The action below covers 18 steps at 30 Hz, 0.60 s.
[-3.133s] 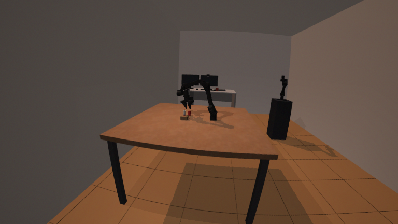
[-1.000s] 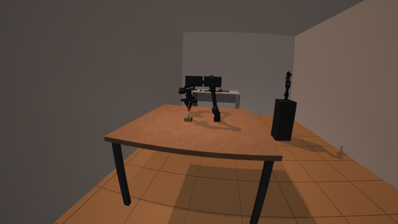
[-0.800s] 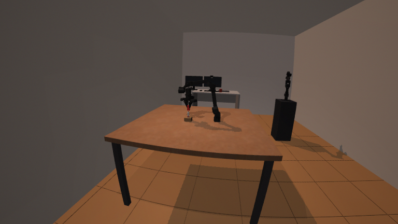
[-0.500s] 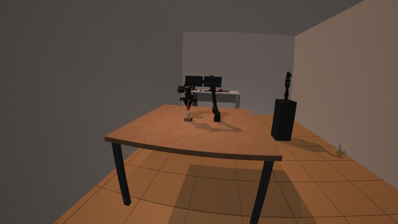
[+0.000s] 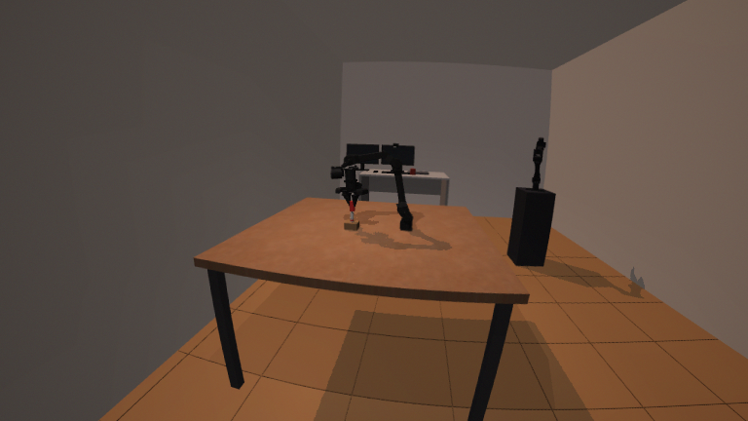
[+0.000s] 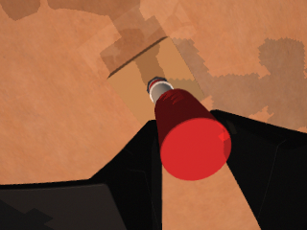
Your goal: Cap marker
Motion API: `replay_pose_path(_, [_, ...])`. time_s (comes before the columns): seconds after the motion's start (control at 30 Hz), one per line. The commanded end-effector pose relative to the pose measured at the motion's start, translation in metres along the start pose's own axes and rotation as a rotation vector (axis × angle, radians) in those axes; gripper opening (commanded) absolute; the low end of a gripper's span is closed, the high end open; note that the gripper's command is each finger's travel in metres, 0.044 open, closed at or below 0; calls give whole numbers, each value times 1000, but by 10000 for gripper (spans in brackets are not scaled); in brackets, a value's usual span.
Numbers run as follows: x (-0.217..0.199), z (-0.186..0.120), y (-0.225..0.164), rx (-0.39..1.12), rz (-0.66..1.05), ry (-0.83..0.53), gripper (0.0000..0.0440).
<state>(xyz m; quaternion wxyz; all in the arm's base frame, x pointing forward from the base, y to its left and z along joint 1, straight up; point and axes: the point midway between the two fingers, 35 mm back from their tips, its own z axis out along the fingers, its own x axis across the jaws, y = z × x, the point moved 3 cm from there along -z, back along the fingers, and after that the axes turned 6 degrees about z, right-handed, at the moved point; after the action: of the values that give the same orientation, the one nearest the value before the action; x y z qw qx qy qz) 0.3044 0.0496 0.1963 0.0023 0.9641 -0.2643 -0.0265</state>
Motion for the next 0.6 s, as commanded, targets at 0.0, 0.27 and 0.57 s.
replay_pose_path(0.0, [1,9,-1,-8,2,-18,49])
replay_pose_path(0.27, [3,29,0,-20,-17,-52,43])
replay_pose_path(0.57, [4,49,0,-27,-39,-78,35])
